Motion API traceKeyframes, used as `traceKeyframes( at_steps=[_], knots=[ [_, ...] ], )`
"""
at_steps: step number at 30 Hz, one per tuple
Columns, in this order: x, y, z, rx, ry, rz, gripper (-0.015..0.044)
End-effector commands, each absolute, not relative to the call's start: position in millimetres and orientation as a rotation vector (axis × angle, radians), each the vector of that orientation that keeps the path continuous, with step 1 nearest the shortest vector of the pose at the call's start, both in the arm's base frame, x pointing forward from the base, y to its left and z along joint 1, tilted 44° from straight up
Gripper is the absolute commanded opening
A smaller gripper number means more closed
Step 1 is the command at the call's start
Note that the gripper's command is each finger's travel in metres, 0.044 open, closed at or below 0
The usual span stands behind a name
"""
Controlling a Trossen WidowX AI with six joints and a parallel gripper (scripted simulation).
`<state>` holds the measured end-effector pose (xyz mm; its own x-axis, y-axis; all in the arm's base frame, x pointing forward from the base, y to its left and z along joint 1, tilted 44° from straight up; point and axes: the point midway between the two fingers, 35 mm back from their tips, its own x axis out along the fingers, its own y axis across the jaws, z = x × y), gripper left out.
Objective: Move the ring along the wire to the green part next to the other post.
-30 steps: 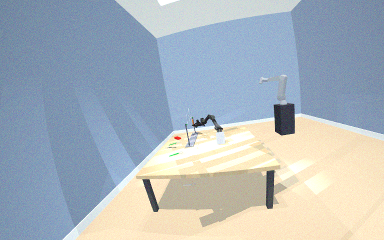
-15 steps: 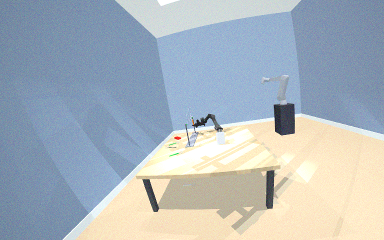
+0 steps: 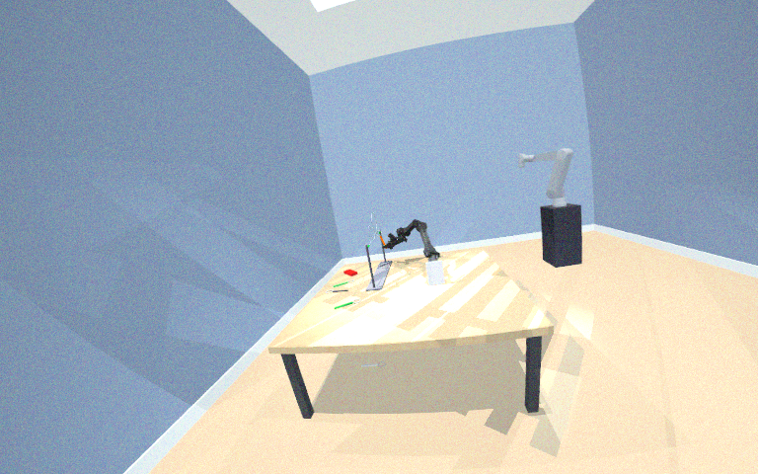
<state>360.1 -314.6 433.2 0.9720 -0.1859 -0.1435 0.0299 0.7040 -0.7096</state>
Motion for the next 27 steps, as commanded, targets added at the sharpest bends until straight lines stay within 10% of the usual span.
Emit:
traceKeyframes(
  at_steps=[1, 27],
  knots=[
    [352, -310, 429, -0.773, 0.281, -0.144, -0.015],
    [337, -261, 397, -0.476, 0.435, -0.105, -0.015]
  ],
)
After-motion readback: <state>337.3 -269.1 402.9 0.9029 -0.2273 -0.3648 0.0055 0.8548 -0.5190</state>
